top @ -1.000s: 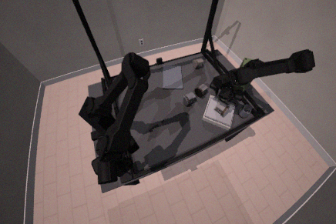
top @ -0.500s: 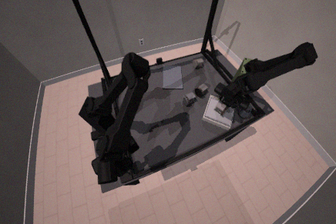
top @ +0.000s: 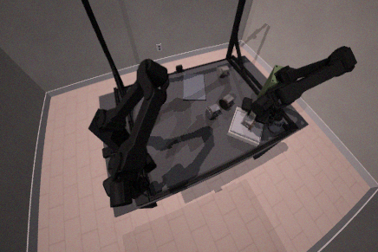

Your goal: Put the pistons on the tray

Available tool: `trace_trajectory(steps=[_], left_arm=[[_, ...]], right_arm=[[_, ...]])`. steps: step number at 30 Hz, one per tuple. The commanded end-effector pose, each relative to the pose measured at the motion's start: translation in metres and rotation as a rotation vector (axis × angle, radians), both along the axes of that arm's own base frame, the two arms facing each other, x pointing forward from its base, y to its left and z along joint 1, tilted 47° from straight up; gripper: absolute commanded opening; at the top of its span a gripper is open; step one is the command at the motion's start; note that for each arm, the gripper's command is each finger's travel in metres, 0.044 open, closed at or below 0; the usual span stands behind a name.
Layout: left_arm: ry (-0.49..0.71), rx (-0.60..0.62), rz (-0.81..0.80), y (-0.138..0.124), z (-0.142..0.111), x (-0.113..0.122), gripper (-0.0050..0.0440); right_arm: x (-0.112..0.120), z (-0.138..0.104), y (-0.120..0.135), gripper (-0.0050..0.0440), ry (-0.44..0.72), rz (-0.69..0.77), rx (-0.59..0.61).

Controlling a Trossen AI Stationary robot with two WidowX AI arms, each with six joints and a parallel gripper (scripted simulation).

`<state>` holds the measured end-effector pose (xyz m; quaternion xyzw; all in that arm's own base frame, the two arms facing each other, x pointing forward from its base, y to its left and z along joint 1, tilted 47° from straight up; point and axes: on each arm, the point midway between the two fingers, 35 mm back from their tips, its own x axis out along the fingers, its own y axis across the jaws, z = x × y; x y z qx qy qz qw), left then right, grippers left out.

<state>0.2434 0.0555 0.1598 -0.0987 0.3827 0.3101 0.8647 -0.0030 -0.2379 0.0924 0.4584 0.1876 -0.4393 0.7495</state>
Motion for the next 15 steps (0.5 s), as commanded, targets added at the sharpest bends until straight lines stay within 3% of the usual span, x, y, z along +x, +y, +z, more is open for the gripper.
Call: trace_trajectory(steps=[1, 15], left_arm=[[-0.021, -0.042, 0.046, 0.0002, 0.0008, 0.0010, 0.0378], [-0.146, -0.277, 0.308, 0.0002, 0.0008, 0.0010, 0.0378]], right_arm=[[0.0005, 0.0002, 0.0002, 0.0440, -0.003, 0.002, -0.001], [0.0005, 0.0002, 0.0002, 0.0440, -0.003, 0.002, -0.001]])
